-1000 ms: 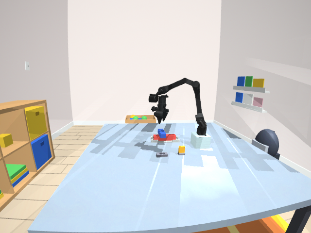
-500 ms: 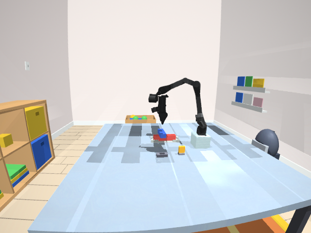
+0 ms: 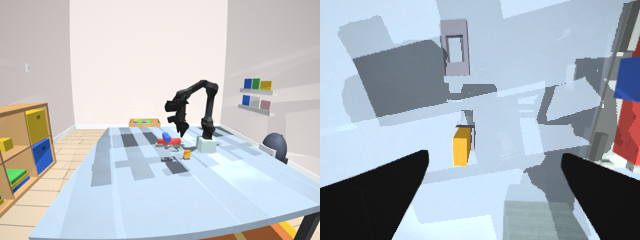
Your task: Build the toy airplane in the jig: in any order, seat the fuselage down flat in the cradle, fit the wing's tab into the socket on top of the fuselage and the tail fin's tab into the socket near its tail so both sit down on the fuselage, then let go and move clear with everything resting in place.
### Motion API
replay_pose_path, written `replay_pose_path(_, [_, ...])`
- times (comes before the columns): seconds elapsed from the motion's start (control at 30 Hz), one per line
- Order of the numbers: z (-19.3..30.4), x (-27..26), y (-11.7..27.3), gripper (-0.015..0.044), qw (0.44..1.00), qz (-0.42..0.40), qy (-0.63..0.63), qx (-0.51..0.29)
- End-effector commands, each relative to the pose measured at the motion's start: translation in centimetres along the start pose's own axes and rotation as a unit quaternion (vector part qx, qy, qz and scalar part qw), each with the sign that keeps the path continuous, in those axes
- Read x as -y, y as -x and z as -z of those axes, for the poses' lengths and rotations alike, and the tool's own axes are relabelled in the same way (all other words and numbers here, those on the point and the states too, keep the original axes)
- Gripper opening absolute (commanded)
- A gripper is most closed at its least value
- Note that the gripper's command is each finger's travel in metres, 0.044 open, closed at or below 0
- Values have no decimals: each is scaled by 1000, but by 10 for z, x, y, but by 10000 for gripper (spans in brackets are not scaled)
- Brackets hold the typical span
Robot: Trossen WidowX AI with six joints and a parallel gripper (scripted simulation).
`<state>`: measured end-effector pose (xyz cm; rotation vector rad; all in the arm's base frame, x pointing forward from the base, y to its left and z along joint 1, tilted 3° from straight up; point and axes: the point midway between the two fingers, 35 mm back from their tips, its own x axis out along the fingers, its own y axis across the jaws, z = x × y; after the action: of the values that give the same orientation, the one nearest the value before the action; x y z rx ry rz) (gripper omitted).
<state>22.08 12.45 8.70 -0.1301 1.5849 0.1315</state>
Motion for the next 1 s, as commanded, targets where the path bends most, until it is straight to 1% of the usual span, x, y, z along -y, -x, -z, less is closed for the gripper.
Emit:
replay_pose_path(0.0, [31, -30, -3, 440, 1000, -3, -3, -3])
replay_pose_path(0.07, [44, -40, -5, 440, 1000, -3, -3, -4])
replay_pose_path(0.17, [46, -41, -8, 440, 1000, -3, -3, -4])
replay_pose_path(0.33, [46, -42, -60, 440, 1000, -3, -3, -4])
replay_pose_path(0.53, [47, -41, -64, 440, 1000, -3, -3, -4])
replay_pose_path(0.63, [47, -41, -76, 440, 1000, -3, -3, -4])
replay_pose_path(0.97, [46, -42, -88, 440, 1000, -3, -2, -5])
